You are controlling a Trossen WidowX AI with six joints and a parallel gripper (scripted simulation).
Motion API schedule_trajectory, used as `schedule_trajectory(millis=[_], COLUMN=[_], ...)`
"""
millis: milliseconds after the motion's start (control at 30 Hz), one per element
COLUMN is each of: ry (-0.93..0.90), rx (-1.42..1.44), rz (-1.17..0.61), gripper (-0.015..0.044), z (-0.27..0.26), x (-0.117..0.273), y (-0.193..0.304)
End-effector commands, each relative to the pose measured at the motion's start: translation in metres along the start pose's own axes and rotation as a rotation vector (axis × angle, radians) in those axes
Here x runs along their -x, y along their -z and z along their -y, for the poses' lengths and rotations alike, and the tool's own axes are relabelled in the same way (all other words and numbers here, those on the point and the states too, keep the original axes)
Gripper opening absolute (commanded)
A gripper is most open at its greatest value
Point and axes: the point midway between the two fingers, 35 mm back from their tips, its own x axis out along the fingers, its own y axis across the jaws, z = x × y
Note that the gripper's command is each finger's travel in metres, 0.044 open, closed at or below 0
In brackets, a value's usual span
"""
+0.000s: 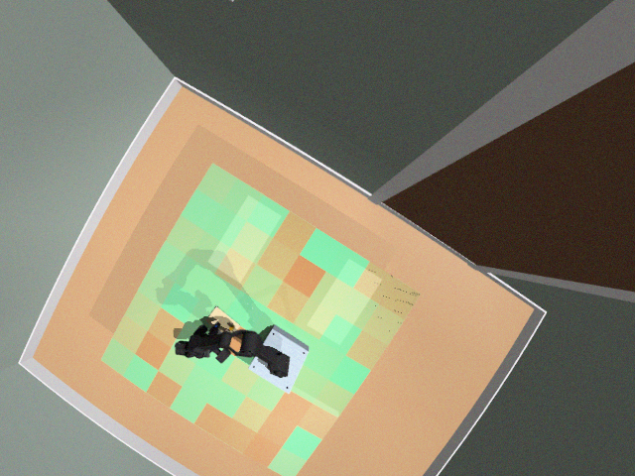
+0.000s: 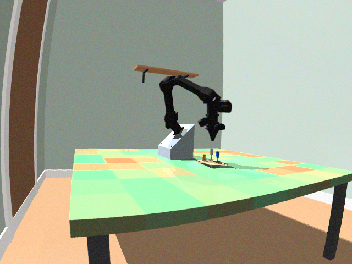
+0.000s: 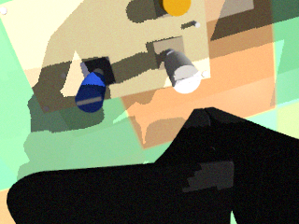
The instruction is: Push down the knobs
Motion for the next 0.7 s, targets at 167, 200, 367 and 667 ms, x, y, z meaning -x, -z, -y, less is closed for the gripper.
schedule_trajectory(millis=[167, 200, 367, 667], ry=[-0.116, -0.116, -0.116, -0.116], rx=[-0.100, -0.100, -0.100, -0.100], rz=[0.100, 0.100, 0.101, 0.101], gripper=[0.0000, 0.0000, 0.0000, 0.0000], z=[0.006, 0.006, 0.004, 0.004], x=[0.002, 0.002, -0.018, -0.021], y=[0.004, 0.004, 0.002, 0.001])
